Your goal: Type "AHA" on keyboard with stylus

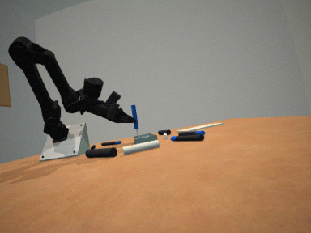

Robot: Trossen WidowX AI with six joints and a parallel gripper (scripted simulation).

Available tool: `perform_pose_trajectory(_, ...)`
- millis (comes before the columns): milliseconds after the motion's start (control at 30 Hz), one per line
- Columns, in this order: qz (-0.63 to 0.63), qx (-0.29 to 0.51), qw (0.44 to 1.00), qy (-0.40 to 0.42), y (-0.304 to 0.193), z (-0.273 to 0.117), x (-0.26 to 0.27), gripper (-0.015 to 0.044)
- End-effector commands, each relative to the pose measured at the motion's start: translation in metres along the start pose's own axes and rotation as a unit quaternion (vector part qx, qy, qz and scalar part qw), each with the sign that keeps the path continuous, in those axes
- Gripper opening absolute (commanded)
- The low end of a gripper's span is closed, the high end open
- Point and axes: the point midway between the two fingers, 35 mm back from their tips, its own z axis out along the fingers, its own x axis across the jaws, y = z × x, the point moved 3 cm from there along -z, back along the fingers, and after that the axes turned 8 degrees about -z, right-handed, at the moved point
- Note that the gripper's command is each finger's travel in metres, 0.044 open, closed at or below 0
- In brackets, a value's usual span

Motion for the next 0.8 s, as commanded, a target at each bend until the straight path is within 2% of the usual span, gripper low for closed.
perform_pose_trajectory(0, -0.003, 0.0, 1.0, 0.002, -0.0025, 0.0009, 0.0011, 0.0081)
perform_pose_trajectory(767, -0.003, 0.0, 1.0, 0.002, -0.0118, 0.0061, 0.0023, 0.0081)
